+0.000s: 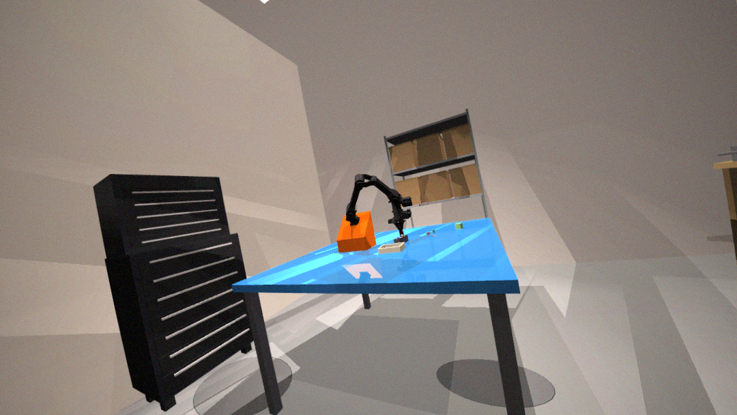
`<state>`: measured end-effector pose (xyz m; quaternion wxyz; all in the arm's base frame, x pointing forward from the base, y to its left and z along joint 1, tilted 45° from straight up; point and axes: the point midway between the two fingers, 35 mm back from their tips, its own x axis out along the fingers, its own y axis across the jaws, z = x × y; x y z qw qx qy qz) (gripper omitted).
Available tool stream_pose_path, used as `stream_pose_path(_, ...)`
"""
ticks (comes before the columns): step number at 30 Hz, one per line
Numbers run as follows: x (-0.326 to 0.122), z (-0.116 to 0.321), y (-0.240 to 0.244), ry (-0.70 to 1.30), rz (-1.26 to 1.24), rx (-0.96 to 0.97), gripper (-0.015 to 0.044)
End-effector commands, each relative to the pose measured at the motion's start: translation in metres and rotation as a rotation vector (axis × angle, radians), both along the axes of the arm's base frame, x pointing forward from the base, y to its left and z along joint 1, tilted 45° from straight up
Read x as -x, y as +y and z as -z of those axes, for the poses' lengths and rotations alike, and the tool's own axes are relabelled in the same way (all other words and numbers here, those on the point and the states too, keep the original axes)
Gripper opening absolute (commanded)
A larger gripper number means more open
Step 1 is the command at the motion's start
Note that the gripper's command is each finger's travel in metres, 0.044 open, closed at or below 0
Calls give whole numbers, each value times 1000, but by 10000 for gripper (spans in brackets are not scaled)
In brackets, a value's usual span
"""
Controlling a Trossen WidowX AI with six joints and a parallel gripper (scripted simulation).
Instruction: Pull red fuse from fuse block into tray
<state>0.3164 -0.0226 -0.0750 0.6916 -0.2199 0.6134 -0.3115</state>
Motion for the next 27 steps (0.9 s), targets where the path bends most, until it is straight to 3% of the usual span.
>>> stream_pose_path(1,0,-2,2,-4,5,-3,0)
stream_pose_path(21,1,-19,19,-4,5,-4,0)
stream_pose_path(27,-8,-41,-3,-2,5,-16,0)
